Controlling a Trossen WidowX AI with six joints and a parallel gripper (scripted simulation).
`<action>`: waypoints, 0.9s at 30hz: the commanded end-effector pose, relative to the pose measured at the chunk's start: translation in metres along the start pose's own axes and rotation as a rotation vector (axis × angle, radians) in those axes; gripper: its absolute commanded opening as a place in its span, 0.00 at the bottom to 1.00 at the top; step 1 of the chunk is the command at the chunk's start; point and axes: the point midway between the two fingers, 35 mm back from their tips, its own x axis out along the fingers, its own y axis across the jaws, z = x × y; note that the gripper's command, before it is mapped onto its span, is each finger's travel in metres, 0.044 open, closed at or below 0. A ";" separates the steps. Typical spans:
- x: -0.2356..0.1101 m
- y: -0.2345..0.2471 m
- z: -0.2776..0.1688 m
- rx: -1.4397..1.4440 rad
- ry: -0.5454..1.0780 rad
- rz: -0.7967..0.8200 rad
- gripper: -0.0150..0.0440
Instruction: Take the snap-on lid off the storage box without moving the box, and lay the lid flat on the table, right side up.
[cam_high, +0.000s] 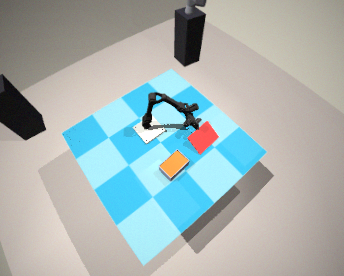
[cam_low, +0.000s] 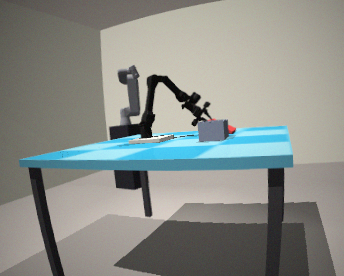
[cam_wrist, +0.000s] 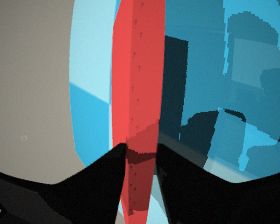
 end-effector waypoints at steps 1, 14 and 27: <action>0.004 -0.007 0.001 -0.006 -0.005 -0.009 0.25; 0.011 -0.015 0.001 -0.006 -0.005 -0.009 0.25; 0.017 -0.023 0.002 -0.006 -0.005 -0.009 0.25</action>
